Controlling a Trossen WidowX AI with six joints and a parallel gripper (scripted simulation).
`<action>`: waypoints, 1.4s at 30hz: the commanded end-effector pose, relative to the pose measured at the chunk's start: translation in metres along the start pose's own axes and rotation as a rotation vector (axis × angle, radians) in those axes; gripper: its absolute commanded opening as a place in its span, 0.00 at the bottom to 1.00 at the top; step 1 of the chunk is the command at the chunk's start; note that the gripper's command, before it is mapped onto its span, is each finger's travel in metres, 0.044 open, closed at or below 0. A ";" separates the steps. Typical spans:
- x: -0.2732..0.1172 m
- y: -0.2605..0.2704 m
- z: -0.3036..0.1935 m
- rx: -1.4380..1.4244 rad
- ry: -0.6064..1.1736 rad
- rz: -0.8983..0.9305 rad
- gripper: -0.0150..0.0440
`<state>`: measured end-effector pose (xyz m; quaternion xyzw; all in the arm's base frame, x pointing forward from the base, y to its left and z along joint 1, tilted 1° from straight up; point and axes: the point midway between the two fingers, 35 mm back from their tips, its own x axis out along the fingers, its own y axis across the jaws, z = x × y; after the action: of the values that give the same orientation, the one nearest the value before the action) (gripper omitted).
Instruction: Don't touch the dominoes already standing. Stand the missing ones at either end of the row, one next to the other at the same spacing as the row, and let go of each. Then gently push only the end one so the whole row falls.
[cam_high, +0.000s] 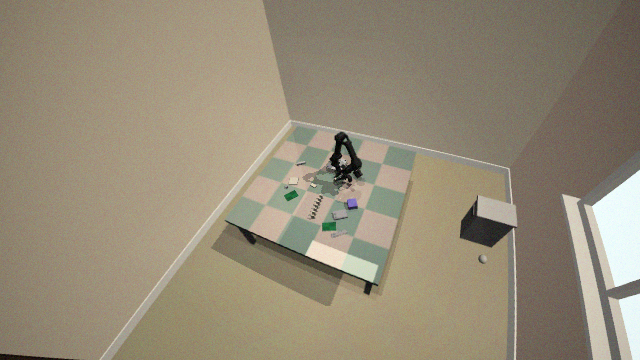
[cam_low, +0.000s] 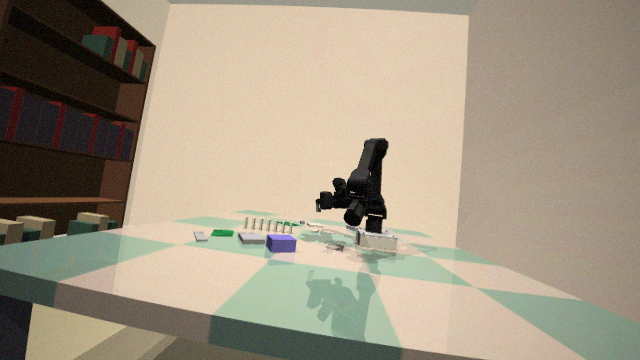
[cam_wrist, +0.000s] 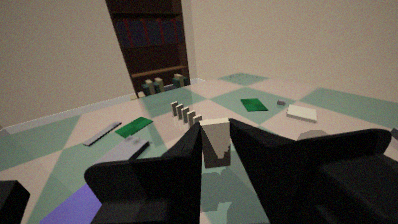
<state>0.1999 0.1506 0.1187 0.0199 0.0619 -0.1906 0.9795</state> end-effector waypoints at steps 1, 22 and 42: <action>-0.004 0.003 0.001 0.024 -0.040 0.050 0.44; -0.004 0.004 -0.002 0.024 -0.039 0.050 0.44; 0.012 0.009 -0.085 0.019 -0.037 0.048 0.44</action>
<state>0.2043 0.1617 0.0481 0.0324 0.0423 -0.1684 0.9843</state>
